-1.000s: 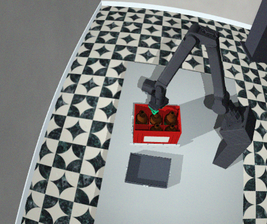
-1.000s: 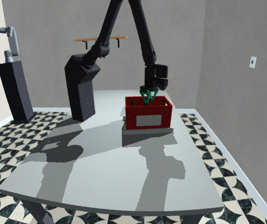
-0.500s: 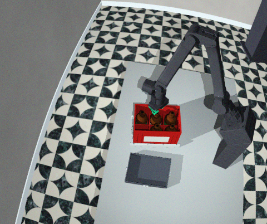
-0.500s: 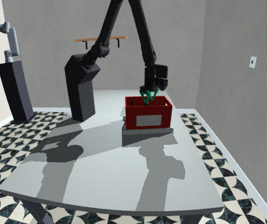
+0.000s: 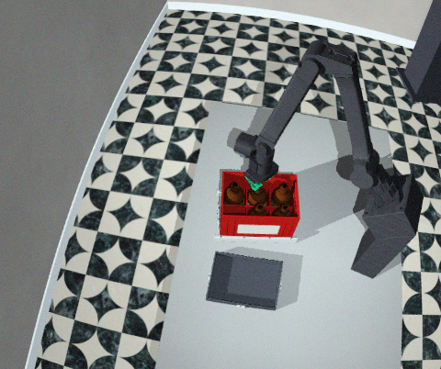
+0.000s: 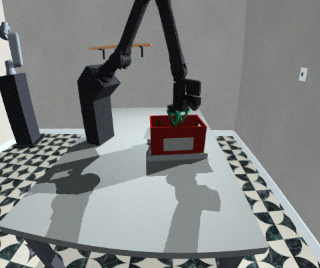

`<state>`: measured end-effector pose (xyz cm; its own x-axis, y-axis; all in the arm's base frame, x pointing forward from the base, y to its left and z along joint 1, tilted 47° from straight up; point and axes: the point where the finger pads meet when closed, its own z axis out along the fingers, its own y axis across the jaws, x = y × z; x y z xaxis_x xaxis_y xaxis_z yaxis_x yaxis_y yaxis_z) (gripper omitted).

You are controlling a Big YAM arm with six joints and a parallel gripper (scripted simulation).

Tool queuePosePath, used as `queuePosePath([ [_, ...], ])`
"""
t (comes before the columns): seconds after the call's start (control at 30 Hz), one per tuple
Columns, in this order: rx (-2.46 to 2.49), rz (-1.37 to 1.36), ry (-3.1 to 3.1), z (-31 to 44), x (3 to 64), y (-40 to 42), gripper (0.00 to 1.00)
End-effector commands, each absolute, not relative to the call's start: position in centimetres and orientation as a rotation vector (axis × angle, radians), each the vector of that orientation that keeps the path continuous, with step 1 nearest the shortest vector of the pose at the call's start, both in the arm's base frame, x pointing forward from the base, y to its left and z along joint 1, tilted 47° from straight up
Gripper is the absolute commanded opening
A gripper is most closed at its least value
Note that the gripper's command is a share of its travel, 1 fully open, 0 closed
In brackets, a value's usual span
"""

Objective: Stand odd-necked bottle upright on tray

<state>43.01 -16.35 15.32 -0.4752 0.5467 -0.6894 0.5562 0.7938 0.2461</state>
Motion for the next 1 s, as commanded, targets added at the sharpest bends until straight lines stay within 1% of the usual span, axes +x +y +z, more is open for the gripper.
queuePosePath([
  [0.0,0.810,-0.019,2.154,15.6,43.8,-17.0,0.61],
  [0.97,0.811,-0.020,2.155,13.8,45.6,-17.8,0.61],
])
